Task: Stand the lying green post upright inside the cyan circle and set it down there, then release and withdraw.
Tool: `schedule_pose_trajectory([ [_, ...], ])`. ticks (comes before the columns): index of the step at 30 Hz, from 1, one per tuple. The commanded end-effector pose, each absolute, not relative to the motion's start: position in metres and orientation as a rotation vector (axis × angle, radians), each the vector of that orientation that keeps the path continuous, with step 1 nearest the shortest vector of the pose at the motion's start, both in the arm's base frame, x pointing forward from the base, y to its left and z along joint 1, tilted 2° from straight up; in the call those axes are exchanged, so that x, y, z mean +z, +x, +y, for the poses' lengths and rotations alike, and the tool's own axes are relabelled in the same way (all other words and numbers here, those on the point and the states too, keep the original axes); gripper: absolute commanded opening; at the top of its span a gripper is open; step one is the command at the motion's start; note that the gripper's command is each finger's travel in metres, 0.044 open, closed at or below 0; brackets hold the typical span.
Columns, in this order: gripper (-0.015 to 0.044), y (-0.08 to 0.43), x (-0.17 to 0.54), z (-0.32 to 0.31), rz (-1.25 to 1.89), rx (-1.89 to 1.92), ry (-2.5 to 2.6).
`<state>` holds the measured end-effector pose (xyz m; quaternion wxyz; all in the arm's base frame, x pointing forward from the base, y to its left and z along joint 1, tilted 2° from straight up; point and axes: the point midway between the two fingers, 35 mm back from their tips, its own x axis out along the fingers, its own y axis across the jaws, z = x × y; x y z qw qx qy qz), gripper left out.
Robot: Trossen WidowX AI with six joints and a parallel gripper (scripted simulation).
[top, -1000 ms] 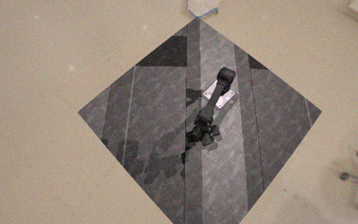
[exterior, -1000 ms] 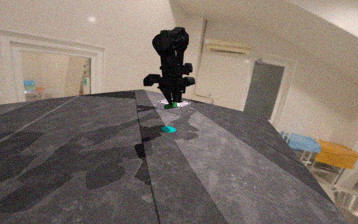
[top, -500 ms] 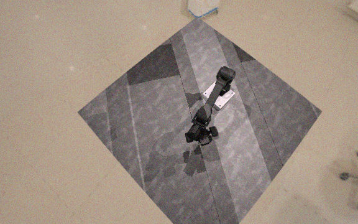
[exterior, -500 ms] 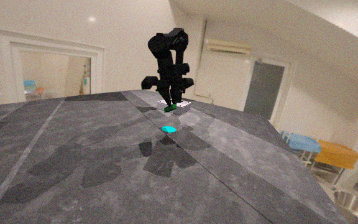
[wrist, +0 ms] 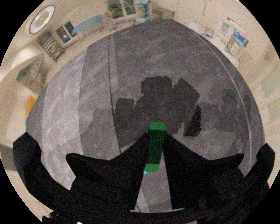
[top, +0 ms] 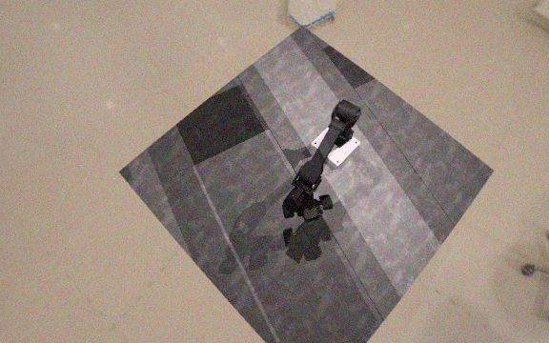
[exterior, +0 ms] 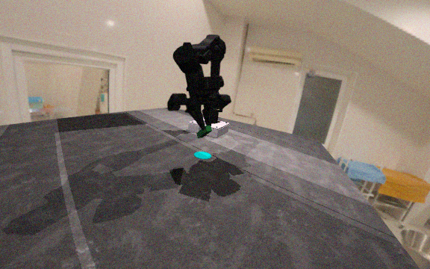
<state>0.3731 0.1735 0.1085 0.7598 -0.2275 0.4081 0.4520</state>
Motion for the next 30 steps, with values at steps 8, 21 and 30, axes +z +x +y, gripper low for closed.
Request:
schedule_pose_trajectory([
  [8, 0.0023, 0.3762, 0.1064, 0.1727, 0.831, 0.995, -0.436],
  [21, 0.0023, 0.3799, 0.1061, 0.171, 0.758, 1.008, -0.377],
  [30, 0.0023, 0.3815, 0.1064, 0.1693, 0.707, 1.019, -0.339],
])
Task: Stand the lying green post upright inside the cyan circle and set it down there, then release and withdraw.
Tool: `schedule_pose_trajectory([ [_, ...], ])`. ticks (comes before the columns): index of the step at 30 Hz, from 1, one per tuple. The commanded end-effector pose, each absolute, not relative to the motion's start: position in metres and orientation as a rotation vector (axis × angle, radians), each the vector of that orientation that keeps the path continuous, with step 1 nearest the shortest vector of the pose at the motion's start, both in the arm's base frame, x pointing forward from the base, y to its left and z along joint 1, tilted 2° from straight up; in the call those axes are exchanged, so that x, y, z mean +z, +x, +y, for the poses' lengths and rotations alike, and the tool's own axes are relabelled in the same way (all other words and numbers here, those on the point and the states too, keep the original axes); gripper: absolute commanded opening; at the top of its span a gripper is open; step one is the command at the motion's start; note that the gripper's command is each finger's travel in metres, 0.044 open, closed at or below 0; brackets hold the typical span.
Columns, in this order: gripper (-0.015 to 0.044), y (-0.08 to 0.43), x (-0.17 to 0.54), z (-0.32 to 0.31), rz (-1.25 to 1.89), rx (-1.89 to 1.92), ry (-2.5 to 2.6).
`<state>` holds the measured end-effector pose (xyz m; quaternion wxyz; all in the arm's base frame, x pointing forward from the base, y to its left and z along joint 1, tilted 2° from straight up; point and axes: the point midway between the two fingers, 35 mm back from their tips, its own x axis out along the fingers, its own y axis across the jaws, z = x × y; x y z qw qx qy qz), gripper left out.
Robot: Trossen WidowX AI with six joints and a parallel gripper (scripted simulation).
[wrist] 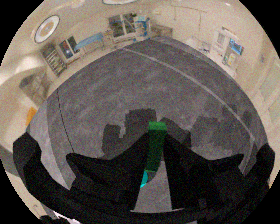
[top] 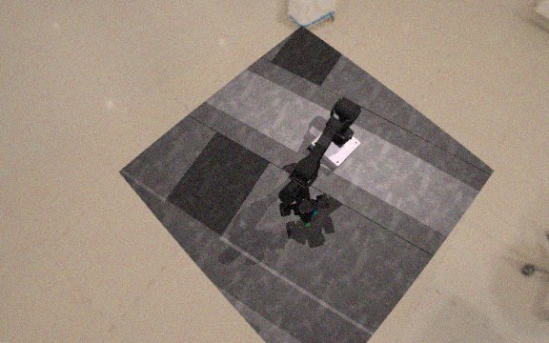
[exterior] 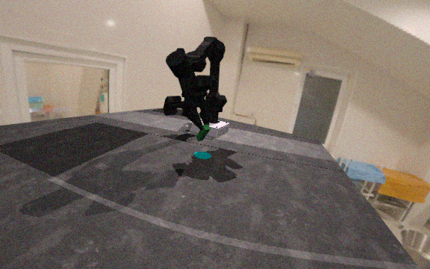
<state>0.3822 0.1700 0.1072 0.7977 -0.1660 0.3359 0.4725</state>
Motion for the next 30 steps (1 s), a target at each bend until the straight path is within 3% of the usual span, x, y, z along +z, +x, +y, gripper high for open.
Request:
schedule_pose_trajectory([
  [1, 0.0023, 0.3816, 0.1065, 0.1691, 0.702, 1.02, -0.335],
  [30, 0.0023, 0.3806, 0.1105, 0.161, 0.538, 1.06, -0.234],
])
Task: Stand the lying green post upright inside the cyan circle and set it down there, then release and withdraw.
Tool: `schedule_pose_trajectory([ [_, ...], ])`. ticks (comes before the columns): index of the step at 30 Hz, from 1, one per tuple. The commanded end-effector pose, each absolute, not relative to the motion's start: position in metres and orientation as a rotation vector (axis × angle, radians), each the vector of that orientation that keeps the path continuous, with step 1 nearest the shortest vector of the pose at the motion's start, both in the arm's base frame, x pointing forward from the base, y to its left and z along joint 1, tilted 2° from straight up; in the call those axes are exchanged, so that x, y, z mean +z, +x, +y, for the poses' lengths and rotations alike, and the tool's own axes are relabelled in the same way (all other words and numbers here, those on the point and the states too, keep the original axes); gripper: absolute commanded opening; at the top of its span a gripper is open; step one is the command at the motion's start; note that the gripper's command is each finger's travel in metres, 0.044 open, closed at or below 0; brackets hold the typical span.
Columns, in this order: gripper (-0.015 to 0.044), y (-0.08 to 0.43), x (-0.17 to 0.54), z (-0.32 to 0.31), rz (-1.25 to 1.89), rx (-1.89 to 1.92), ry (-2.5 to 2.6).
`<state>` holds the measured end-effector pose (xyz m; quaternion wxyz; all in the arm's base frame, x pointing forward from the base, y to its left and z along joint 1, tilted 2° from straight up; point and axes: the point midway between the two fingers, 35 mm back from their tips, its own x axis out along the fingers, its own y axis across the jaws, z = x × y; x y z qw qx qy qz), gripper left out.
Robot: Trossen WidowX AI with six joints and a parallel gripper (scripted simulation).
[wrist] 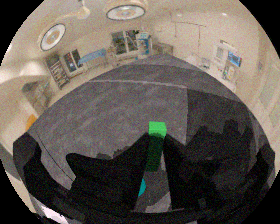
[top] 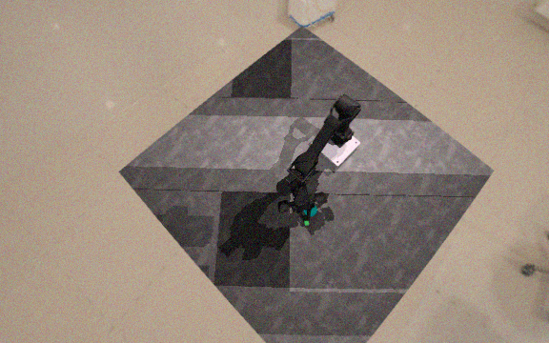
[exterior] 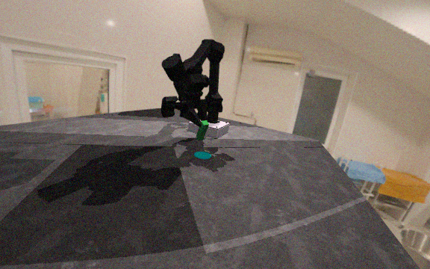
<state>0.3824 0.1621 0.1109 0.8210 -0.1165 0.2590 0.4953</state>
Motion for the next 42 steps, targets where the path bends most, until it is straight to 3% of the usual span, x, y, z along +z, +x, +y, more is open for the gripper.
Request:
schedule_pose_trajectory([
  [1, 0.0023, 0.38, 0.111, 0.161, 0.532, 1.062, -0.231],
  [42, 0.0023, 0.362, 0.121, 0.145, 0.306, 1.136, -0.139],
])
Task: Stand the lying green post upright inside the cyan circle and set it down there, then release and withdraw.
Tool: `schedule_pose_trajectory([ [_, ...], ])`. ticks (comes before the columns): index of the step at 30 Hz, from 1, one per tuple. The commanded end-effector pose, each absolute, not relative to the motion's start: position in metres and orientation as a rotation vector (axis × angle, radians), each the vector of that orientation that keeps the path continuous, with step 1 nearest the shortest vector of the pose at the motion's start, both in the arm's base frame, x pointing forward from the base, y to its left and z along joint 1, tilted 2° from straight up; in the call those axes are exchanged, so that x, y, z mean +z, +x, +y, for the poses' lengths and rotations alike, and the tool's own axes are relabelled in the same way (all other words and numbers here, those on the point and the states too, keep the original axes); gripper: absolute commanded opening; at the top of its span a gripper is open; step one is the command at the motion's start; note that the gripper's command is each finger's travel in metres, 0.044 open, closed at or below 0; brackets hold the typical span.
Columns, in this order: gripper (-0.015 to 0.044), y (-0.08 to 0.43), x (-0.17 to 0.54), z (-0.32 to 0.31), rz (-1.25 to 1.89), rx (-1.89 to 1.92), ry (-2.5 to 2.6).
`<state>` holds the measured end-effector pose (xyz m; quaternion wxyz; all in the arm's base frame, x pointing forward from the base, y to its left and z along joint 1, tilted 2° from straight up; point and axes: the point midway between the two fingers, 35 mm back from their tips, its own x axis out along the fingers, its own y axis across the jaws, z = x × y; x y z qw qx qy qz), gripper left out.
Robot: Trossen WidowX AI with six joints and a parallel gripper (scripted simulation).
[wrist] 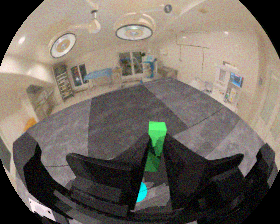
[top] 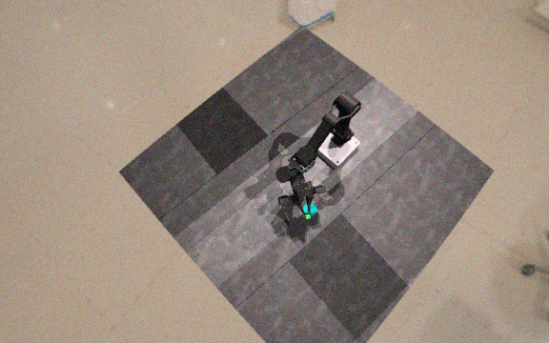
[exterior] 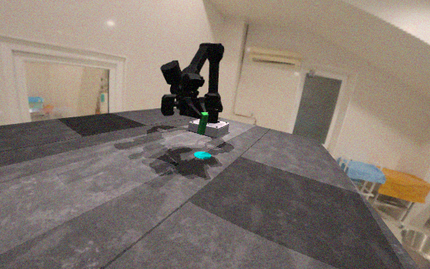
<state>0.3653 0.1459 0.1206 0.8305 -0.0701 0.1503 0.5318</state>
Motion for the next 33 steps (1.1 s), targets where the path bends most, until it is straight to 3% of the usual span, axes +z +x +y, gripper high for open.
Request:
schedule_pose_trajectory([
  [1, 0.0023, 0.361, 0.121, 0.144, 0.301, 1.138, -0.137],
  [33, 0.0023, 0.333, 0.129, 0.131, 0.137, 1.21, -0.108],
])
